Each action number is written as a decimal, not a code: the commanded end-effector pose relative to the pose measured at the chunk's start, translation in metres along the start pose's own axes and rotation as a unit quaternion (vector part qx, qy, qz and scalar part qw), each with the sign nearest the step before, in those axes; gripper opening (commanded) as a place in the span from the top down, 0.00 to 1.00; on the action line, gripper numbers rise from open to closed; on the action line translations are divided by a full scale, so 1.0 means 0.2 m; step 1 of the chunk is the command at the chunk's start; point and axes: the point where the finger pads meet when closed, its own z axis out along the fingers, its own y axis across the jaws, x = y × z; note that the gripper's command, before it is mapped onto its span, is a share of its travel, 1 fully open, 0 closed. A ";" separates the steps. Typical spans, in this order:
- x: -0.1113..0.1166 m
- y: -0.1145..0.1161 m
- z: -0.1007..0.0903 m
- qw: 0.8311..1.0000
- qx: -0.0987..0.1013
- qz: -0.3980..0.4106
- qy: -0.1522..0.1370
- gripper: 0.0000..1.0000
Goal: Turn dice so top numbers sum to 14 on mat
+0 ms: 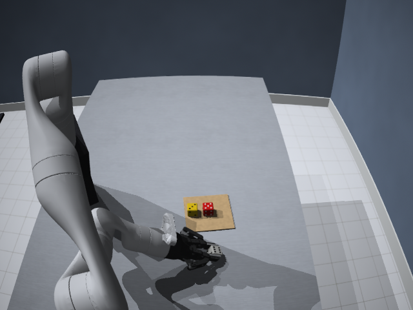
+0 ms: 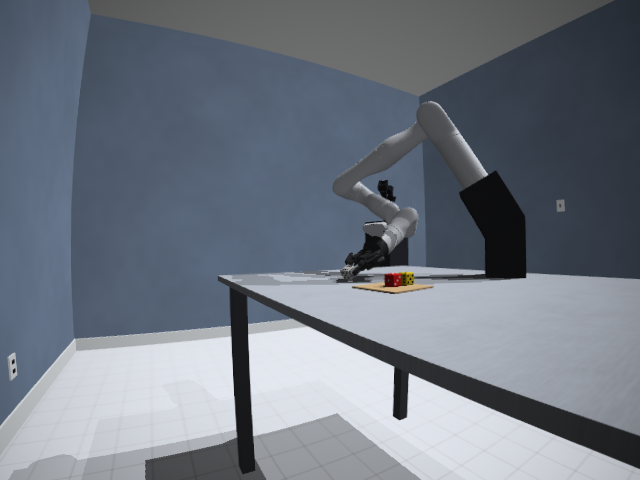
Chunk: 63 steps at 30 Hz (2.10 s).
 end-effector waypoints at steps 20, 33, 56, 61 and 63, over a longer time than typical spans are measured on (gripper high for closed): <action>0.00 -0.01 0.00 1.000 0.004 0.001 0.003 0.74; -0.02 -0.01 0.02 1.000 0.004 0.001 0.003 0.74; -0.03 -0.01 0.02 1.000 0.004 0.001 0.003 0.74; -0.03 -0.01 0.02 1.000 0.004 0.001 0.003 0.74; -0.03 -0.01 0.02 1.000 0.004 0.001 0.003 0.74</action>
